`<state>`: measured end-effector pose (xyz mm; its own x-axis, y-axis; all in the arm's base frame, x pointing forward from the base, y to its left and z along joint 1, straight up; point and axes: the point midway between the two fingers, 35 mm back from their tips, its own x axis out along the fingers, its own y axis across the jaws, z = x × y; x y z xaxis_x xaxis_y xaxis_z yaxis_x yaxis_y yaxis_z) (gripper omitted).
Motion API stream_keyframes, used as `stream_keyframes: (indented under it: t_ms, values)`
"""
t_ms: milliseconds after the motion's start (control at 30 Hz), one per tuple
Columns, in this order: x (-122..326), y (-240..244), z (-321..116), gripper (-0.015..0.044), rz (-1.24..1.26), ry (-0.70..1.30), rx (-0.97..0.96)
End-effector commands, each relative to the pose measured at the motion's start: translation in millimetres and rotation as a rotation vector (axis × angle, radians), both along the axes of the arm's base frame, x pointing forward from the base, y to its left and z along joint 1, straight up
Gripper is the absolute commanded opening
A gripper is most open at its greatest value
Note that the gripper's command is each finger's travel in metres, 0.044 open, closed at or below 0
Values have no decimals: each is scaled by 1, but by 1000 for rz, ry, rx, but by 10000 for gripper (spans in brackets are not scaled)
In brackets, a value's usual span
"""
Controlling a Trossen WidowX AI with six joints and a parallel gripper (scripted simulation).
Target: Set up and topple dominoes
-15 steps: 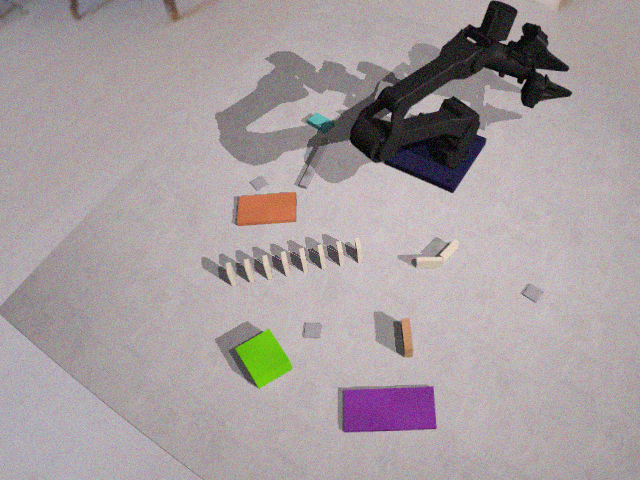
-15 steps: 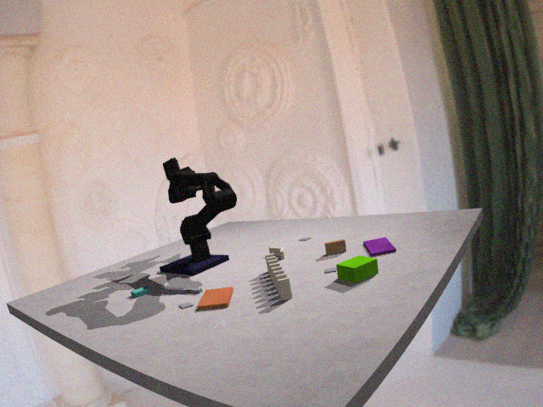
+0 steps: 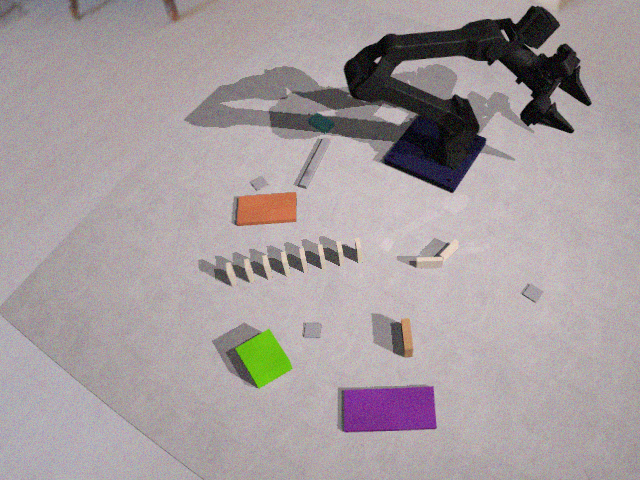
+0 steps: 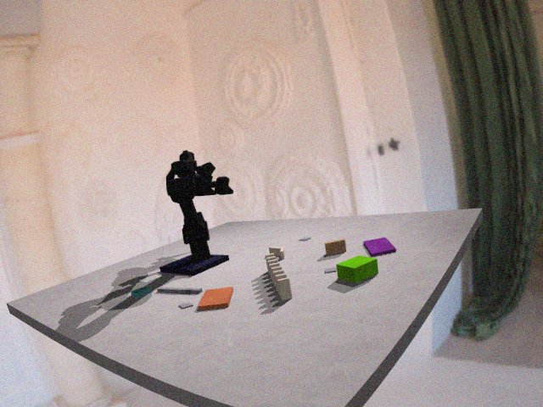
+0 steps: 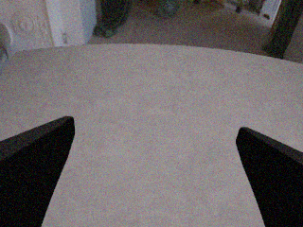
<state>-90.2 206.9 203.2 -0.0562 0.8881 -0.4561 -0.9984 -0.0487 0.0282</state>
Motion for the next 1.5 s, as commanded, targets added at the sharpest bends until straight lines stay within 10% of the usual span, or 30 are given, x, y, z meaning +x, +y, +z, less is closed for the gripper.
stream_keyframes:
  t_ms: [0, 500, 1467]
  values:
    - [28, 19, -5, 440, -185, 41, -94]
    - [170, 41, -35, 440, -944, 321, -383]
    - [366, -103, -94, 440, -2181, 1309, -489]
